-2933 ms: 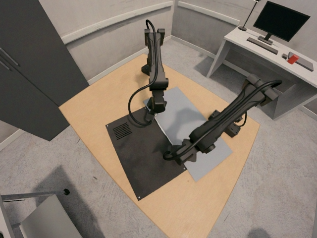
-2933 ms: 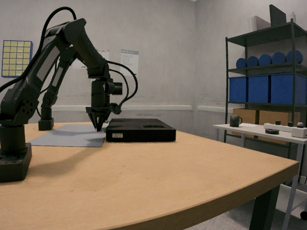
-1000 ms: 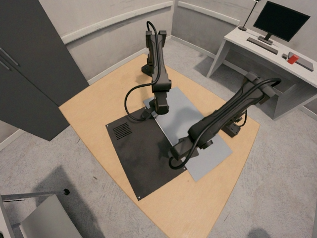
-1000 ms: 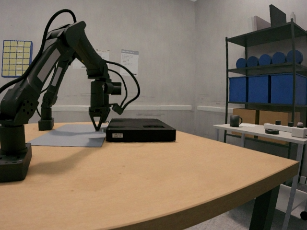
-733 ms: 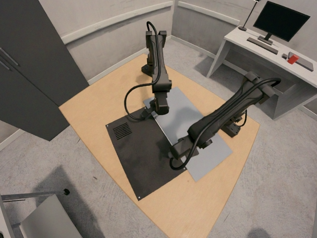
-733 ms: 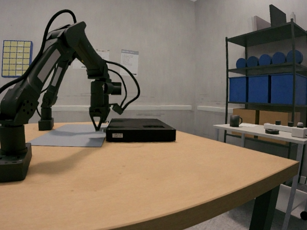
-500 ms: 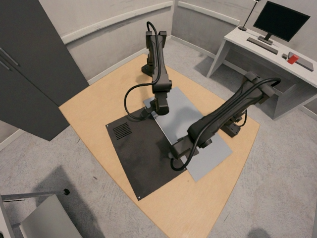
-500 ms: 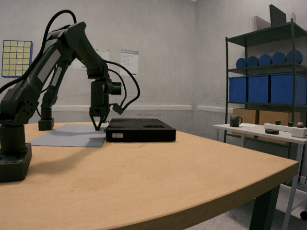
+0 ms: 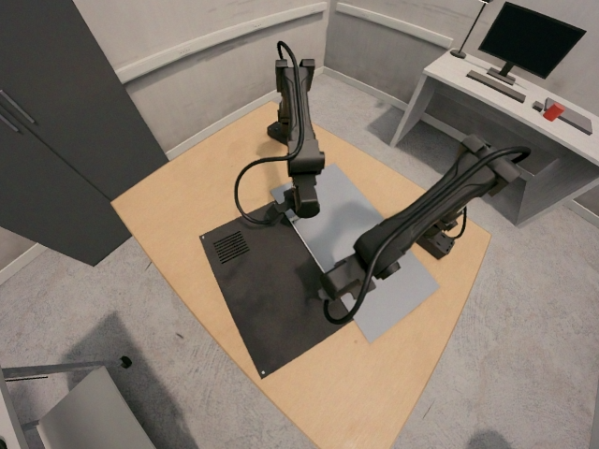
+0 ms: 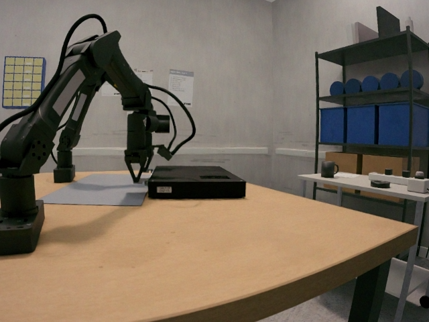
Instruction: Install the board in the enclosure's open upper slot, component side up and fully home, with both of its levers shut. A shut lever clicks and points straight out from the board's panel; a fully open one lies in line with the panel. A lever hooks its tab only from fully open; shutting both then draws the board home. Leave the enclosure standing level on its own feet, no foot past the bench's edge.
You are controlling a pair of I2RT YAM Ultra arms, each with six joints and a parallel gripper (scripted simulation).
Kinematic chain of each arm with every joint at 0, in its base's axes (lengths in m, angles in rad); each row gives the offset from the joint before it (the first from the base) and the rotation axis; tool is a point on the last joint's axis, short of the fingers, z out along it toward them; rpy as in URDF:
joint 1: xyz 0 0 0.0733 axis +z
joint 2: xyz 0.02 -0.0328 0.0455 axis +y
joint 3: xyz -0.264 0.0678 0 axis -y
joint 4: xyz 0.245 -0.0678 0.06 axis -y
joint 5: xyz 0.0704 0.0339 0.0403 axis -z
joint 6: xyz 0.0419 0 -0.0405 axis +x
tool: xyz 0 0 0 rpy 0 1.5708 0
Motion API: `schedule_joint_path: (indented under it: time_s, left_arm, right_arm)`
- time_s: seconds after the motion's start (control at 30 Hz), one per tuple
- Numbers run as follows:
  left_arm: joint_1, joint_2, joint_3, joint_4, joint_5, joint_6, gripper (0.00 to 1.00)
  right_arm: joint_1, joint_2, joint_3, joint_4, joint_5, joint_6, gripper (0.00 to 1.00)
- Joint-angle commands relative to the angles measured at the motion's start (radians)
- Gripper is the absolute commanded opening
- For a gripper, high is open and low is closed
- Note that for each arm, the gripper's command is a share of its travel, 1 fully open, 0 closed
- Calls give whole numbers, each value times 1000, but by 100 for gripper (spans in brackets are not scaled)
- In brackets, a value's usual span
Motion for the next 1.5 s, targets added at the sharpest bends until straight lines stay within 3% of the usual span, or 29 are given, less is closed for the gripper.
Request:
schedule_joint_path:
  time_s: [0.0,0.23,0.7,0.8,0.83,1.23,1.47]
  left_arm:
    - [-4,-26,-5,9,-21,-30,3]
    - [-13,-13,5,4,-9,-119,3]
    - [-11,-13,6,3,-11,-122,3]
    - [-11,-13,6,3,-11,-122,38]
    - [-11,-13,6,3,-11,-123,42]
    - [-15,-55,38,-21,-11,-120,42]
    - [-17,-78,66,-71,-19,-122,42]
  right_arm:
    - [3,5,29,-30,16,32,4]
    - [1,13,44,-32,4,115,4]
    - [2,17,50,-38,5,118,4]
    - [2,17,50,-38,5,118,38]
    - [2,17,50,-38,5,118,41]
    - [-13,-57,24,-22,14,103,41]
    - [-8,-68,73,-83,14,105,41]
